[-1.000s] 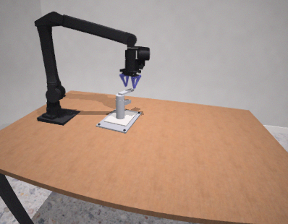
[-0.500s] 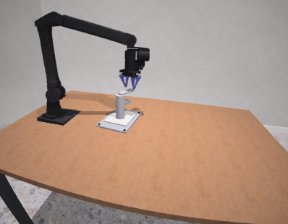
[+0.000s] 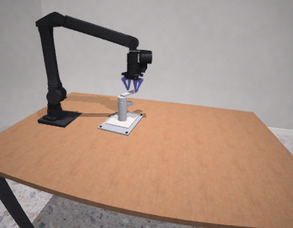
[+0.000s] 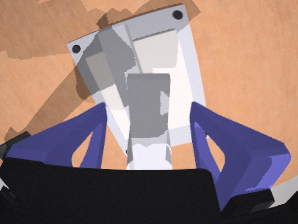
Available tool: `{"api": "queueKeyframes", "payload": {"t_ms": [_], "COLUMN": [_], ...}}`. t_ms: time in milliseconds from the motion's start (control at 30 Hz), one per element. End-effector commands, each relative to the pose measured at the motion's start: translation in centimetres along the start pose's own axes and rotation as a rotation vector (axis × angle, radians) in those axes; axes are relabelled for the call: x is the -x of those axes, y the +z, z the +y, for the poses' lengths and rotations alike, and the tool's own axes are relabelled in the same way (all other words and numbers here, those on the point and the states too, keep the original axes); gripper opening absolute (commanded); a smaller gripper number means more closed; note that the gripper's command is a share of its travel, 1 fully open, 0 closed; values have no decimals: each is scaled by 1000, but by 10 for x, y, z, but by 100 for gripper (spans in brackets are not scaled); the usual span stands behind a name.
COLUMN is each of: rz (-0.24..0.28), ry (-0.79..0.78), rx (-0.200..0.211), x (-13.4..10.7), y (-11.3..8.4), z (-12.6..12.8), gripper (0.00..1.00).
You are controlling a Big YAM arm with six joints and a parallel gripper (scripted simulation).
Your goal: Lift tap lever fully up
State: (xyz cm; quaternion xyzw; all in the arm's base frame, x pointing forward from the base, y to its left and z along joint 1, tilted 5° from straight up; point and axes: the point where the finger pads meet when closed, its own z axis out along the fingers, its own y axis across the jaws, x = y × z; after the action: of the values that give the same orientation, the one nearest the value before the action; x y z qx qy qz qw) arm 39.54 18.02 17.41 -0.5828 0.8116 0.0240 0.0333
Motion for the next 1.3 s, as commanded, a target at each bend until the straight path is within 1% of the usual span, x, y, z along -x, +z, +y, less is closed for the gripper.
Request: {"api": "queueKeyframes", "payload": {"t_ms": [0,533,1267], "rz": [9,9,10], "ry": [-3,-3,-4], "rx": [12,12,12], "x": [6,6,6], "y": [14,24,26], "z": [4,4,4], "gripper": [61,61,61]}}
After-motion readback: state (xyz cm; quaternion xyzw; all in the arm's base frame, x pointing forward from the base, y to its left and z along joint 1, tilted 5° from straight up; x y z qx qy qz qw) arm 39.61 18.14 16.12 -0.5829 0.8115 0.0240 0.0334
